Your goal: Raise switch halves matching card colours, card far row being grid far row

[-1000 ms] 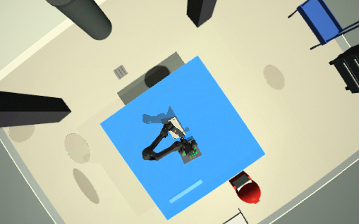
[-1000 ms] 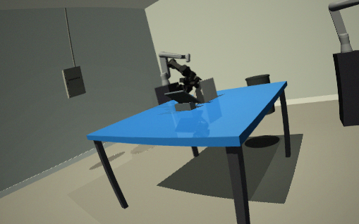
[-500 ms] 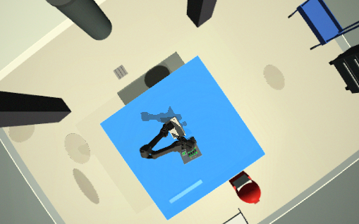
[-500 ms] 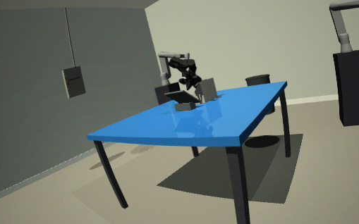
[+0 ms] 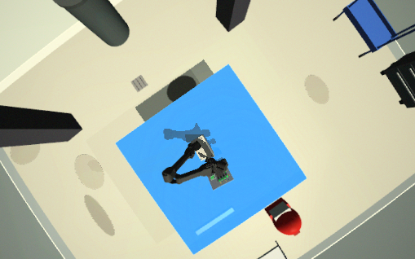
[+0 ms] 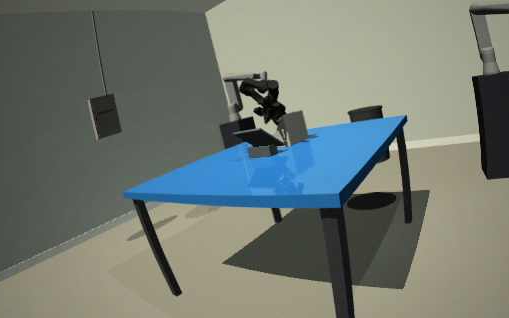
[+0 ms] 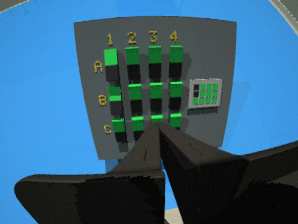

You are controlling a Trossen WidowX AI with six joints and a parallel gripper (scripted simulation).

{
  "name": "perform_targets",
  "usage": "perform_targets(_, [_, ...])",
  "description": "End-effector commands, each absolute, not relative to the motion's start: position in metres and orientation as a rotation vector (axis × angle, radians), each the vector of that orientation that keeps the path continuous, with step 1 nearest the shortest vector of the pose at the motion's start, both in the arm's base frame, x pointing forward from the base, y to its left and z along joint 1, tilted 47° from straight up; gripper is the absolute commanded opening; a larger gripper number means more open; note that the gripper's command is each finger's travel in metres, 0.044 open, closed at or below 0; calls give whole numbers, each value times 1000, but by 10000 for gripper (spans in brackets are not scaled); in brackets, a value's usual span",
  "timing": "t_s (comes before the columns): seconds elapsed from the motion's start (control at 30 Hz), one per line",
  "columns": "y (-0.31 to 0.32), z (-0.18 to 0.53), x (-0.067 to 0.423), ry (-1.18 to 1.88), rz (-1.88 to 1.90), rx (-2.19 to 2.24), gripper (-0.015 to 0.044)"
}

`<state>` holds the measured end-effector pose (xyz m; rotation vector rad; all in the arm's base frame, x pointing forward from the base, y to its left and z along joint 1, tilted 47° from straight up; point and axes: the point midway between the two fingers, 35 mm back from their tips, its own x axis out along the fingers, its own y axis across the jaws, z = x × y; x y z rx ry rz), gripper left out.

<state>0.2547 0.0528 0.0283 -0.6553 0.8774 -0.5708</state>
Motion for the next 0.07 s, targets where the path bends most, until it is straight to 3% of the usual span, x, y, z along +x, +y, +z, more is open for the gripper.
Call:
perform_targets(0.0, [54, 28, 256, 877, -573, -654, 0])
perform_targets(0.03, [54, 28, 256, 877, -573, -654, 0])
